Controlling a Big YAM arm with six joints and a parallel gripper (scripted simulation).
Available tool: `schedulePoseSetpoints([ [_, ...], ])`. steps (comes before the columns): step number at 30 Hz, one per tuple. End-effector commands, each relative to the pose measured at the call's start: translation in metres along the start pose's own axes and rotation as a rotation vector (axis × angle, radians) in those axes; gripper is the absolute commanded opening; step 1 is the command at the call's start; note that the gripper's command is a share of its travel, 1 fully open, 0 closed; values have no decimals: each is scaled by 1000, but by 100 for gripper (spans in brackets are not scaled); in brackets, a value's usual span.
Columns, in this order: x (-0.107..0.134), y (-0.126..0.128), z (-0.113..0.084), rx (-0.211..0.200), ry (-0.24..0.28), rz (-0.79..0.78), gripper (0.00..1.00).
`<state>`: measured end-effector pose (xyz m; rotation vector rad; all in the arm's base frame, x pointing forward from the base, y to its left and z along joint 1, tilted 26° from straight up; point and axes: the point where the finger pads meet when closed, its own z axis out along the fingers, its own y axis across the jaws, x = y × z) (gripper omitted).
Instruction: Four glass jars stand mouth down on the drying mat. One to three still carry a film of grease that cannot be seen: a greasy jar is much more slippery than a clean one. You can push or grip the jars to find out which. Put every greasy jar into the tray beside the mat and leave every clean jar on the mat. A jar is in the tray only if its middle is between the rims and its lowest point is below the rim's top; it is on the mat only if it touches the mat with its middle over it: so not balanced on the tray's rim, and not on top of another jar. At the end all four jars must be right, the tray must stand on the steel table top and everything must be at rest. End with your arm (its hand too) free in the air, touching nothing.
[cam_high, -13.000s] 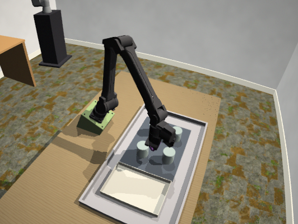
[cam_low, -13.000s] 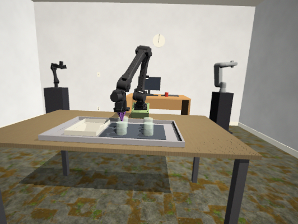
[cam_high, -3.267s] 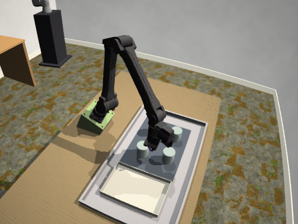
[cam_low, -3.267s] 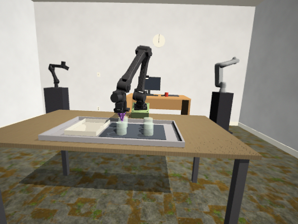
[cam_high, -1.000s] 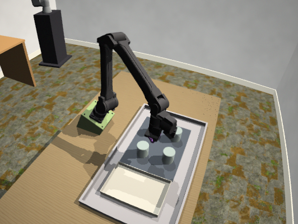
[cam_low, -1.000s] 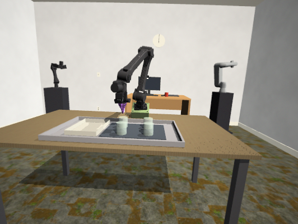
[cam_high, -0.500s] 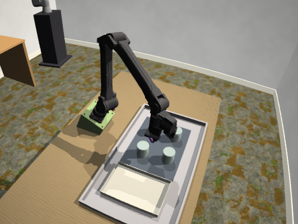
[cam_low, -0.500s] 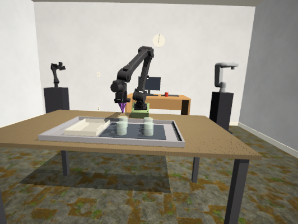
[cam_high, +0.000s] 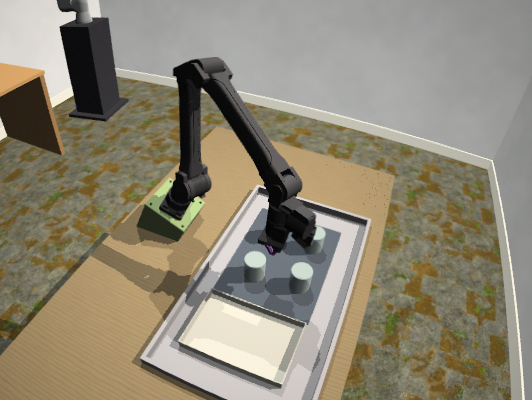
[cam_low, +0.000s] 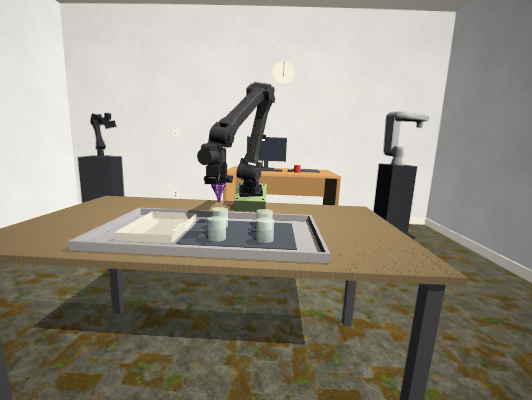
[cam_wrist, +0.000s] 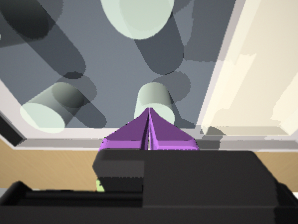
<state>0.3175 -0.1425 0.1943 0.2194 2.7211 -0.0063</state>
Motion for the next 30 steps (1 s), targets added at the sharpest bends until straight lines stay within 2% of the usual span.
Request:
schedulePoseSetpoints([
  [1,-17,-6,-16,10,-39,-10,0],
  [2,-24,-9,-27,10,-39,-10,0],
  [9,-24,-9,-27,10,-39,-10,0],
  [12,-24,16,-26,10,-39,-10,0],
  [14,-24,16,-26,10,-39,-10,0],
  [29,-23,140,-25,10,-39,-10,0],
  [30,-23,140,-25,10,-39,-10,0],
])
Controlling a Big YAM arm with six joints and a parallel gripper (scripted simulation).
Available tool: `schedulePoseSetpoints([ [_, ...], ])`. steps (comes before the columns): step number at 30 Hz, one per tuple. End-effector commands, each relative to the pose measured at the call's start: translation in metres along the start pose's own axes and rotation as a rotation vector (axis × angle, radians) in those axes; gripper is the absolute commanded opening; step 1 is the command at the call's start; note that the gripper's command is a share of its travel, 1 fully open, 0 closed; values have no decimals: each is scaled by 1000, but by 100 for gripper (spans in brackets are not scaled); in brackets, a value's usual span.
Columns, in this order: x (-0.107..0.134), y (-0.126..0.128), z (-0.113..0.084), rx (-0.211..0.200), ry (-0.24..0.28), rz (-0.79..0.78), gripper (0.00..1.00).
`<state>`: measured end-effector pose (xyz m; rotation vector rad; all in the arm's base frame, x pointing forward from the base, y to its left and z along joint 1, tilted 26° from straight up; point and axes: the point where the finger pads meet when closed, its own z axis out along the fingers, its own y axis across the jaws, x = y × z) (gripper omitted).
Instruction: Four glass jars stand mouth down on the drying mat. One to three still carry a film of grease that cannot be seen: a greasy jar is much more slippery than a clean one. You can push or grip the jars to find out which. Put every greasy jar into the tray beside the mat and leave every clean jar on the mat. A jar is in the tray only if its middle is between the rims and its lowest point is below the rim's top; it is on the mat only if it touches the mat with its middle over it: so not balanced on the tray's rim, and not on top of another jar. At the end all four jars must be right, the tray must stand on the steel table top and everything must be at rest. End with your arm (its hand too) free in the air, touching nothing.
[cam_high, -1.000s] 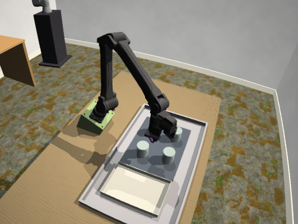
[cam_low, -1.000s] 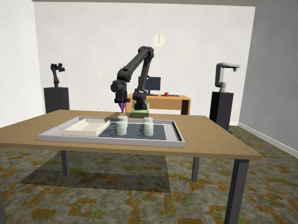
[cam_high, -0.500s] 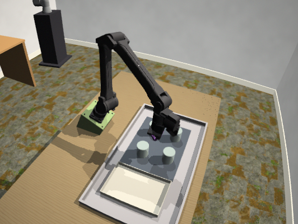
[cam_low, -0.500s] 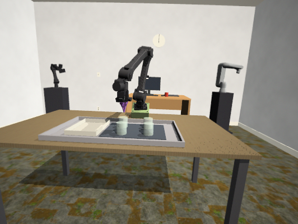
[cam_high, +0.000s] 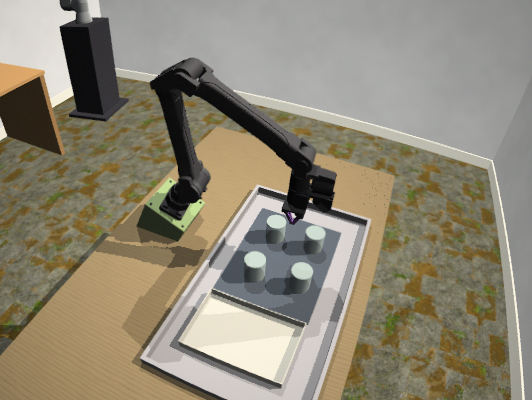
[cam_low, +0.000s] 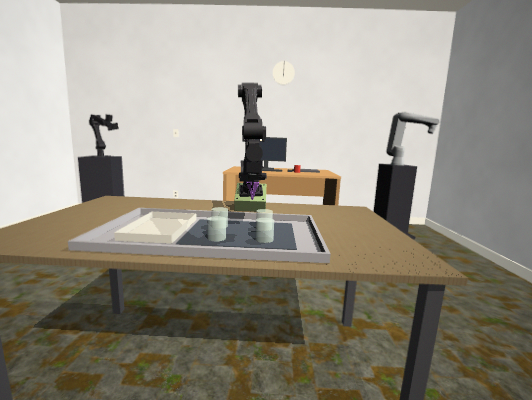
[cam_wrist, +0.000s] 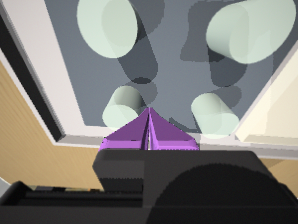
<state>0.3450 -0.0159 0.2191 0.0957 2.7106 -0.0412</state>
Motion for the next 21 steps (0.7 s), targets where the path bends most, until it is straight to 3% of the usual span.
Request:
schedulePoseSetpoints([
  [1,-8,10,-8,7,-20,82,0],
  [5,-11,43,-8,7,-20,82,0],
  [7,-11,43,-8,7,-20,82,0],
  [16,-12,43,35,7,-20,82,0],
  [21,-12,42,49,7,-20,82,0],
])
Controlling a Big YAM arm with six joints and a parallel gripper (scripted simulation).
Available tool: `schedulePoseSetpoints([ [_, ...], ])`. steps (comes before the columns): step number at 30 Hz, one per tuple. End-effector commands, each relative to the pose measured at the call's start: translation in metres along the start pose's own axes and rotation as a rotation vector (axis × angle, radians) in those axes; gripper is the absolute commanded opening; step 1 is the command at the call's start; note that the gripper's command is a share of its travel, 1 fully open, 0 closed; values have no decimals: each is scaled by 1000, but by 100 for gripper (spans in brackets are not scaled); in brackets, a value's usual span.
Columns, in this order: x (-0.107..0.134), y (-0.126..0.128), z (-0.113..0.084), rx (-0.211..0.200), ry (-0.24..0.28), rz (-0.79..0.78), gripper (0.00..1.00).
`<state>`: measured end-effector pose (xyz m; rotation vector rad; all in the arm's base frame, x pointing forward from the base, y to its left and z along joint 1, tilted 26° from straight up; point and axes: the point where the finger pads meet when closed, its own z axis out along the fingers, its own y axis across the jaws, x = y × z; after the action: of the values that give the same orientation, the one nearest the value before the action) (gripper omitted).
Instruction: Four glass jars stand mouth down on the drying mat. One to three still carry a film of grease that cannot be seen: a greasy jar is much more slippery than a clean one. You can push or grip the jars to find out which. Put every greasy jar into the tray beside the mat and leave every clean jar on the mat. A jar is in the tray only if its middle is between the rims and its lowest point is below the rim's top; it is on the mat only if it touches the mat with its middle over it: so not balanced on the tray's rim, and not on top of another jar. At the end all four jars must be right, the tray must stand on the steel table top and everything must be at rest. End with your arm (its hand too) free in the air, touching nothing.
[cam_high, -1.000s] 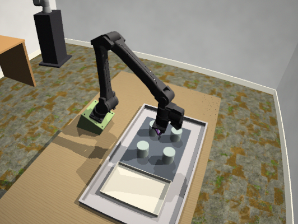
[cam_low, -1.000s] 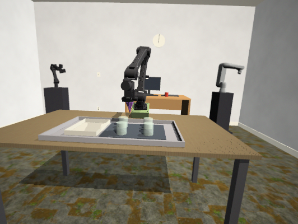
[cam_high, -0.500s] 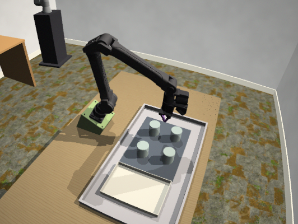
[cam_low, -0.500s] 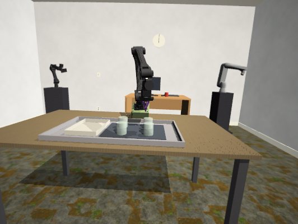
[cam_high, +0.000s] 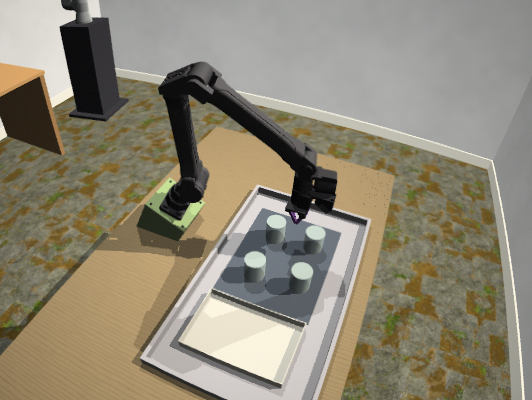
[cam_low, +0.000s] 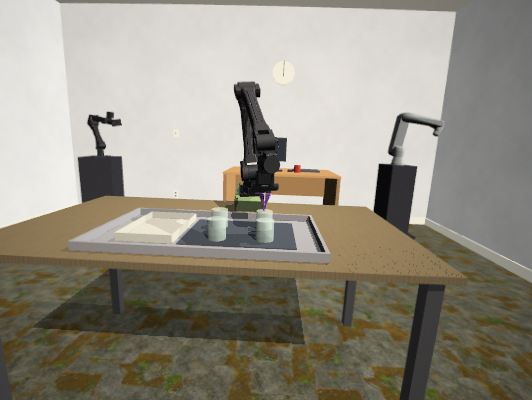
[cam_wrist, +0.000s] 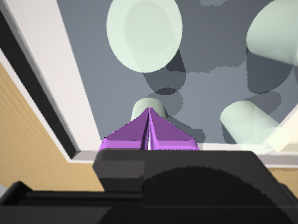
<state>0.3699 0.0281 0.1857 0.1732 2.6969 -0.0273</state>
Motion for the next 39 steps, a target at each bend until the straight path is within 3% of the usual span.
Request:
schedulePoseSetpoints([
  [1,-6,-3,15,5,-11,25,0],
  [4,-6,-3,29,5,-11,25,0],
  [12,-3,-3,34,5,-11,25,0],
  [39,1,-3,37,5,-11,25,0],
])
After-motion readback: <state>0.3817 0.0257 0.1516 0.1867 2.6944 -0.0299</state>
